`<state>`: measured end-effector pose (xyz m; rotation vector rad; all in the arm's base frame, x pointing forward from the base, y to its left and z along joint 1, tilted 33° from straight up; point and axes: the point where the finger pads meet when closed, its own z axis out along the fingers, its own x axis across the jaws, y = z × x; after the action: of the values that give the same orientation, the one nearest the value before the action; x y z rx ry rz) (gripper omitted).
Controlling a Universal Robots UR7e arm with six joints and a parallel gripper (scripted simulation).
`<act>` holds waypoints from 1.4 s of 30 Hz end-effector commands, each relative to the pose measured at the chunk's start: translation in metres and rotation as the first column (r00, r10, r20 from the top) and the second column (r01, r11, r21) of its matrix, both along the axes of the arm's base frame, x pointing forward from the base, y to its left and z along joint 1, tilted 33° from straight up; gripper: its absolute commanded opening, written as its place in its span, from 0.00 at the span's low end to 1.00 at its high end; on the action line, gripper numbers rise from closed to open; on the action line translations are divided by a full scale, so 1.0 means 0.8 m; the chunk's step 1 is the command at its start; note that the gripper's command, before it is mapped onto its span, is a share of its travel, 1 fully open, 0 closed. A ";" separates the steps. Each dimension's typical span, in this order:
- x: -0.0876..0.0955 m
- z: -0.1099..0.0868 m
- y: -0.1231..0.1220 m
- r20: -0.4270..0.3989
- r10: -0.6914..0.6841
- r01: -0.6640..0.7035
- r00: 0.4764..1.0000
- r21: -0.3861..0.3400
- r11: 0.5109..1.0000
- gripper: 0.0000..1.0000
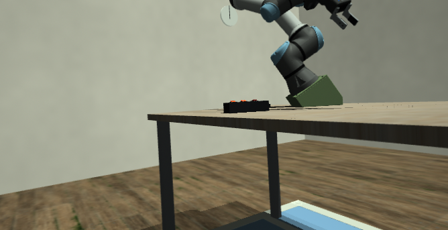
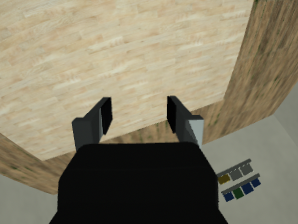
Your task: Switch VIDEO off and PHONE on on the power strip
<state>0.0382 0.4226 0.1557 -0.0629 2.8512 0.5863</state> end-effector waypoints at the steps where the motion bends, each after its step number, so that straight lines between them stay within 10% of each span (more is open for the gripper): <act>1: 0.000 0.000 0.000 0.000 0.000 0.000 1.000 0.001 1.000 1.00; 26: 0.006 0.001 -0.001 -0.006 -0.025 0.025 1.000 0.004 1.000 1.00; 42: 0.071 0.005 -0.025 -0.076 -0.315 0.319 0.946 0.036 0.947 1.00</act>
<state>0.0767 0.4095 0.1581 0.2662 2.8413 0.5918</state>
